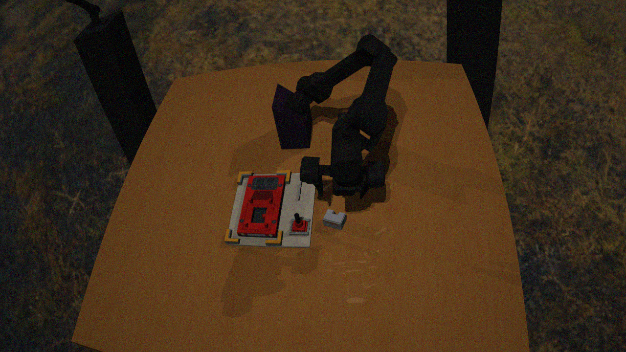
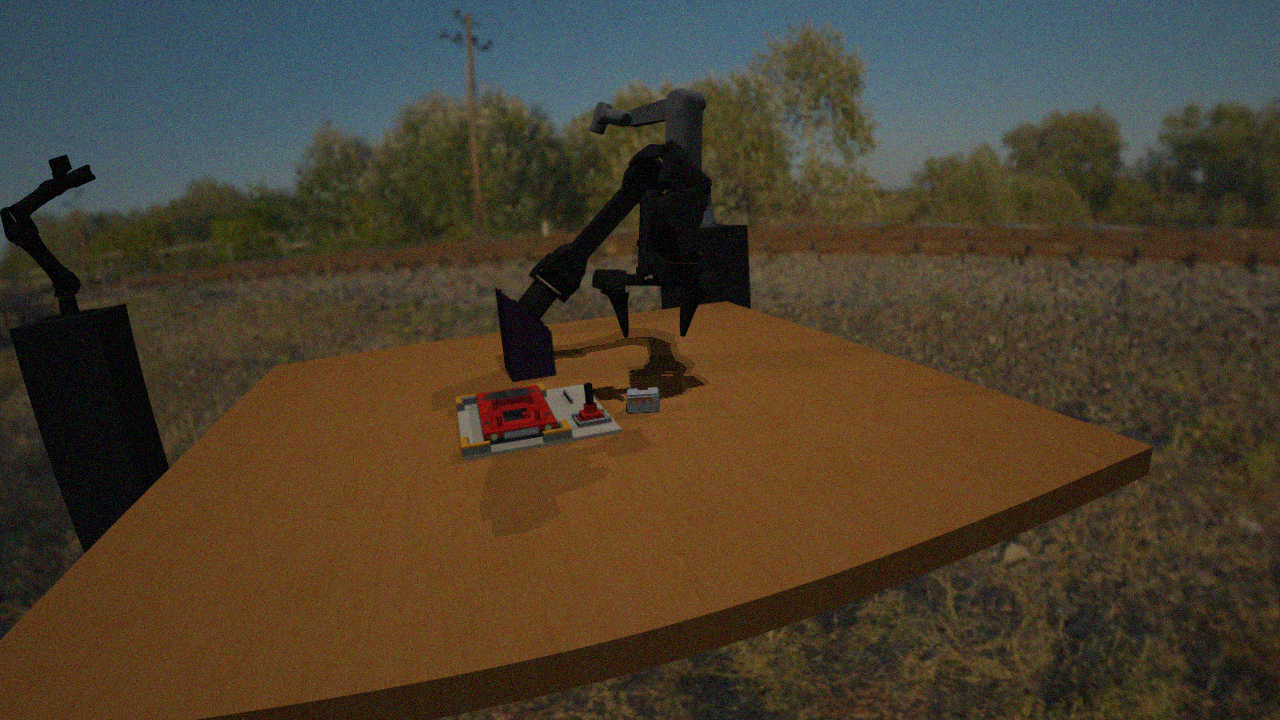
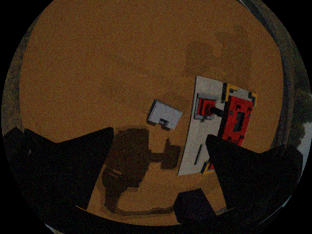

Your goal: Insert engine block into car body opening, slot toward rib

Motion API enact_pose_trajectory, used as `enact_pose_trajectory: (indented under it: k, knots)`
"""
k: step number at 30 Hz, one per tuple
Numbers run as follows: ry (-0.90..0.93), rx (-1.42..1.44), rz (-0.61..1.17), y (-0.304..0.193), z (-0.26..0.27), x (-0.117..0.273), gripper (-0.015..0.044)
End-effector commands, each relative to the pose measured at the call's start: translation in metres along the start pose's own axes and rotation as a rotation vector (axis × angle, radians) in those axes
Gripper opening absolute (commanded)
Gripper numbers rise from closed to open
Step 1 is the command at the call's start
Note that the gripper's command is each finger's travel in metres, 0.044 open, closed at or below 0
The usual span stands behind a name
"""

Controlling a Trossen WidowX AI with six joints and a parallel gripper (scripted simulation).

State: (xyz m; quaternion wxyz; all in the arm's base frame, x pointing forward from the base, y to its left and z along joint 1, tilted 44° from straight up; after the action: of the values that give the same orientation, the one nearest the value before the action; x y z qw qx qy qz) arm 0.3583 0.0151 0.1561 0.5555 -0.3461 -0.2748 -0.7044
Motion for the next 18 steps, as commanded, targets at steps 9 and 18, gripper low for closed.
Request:
enact_pose_trajectory:
  k: [9,18]
  knots:
    - [0.107,-0.333,0.070,0.000,-0.038,0.012,0.0440]
    - [0.110,-0.333,0.070,-0.003,-0.029,-0.055,0.0440]
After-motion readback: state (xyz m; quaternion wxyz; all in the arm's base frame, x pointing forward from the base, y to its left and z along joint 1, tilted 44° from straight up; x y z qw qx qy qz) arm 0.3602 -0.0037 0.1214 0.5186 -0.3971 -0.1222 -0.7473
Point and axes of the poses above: the point midway between the two fingers, 35 mm back from their tips, its own x axis back along the fingers, its own z axis across the jaws, y = z × x, the point moved 3 cm from there along x, back along the fingers, and after that the axes turned 4 degrees about -x, right-handed, at the moved point
